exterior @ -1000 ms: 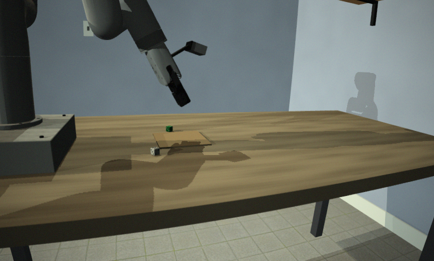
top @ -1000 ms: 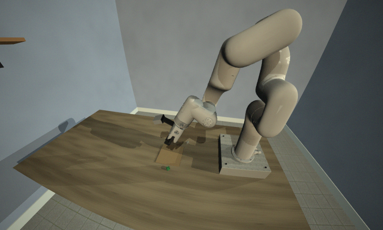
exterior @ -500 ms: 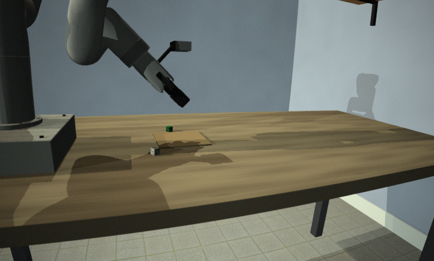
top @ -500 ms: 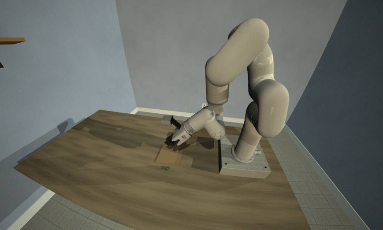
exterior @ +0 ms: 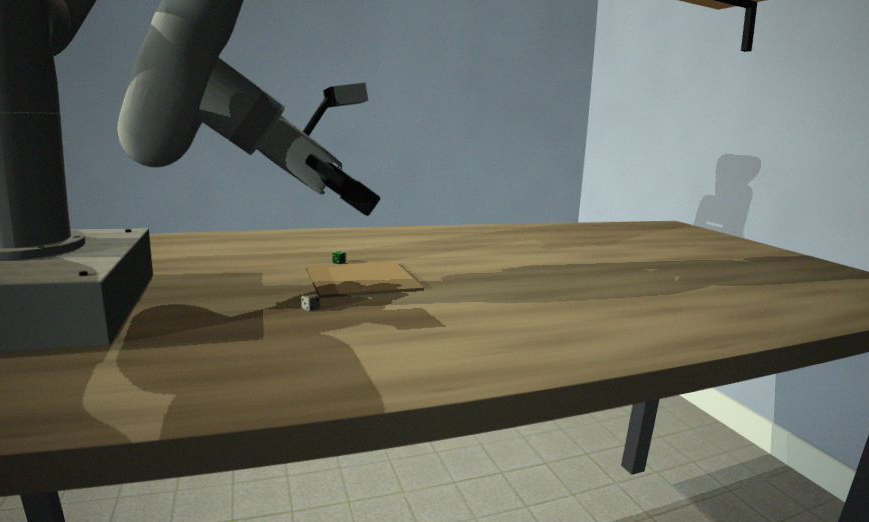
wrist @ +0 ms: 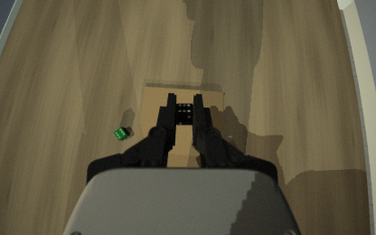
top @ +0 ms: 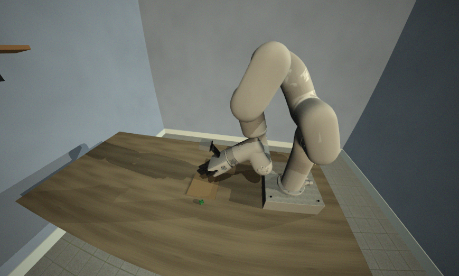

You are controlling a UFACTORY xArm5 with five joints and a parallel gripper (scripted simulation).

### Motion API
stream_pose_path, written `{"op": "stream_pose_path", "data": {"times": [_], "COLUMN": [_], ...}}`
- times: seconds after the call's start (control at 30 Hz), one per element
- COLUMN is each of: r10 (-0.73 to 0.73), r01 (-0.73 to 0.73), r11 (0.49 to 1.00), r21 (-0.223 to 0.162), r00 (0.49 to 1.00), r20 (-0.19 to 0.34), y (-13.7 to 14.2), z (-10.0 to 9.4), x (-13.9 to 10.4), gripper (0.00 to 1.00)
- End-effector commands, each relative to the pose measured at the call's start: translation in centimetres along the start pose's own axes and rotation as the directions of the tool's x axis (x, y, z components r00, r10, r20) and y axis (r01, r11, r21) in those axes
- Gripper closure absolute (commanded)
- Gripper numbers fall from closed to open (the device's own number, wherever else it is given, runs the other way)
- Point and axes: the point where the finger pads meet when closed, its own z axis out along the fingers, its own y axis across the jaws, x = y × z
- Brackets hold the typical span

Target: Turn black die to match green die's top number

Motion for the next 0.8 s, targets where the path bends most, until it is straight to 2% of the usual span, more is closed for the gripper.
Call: {"op": "stream_pose_path", "data": {"times": [0.0, 0.2, 0.77], "r10": [0.000, 0.000, 0.000], "r01": [0.000, 0.000, 0.000], "r11": [1.000, 1.000, 1.000], "r21": [0.000, -0.001, 0.000], "r00": [1.000, 1.000, 1.000], "r20": [-0.010, -0.010, -0.010], "y": [0.0, 0.0, 0.0], "z": [0.1, 0.7, 3.8], "x": [-0.1, -0.8, -5.2], "gripper": [0.89, 0.89, 0.89]}}
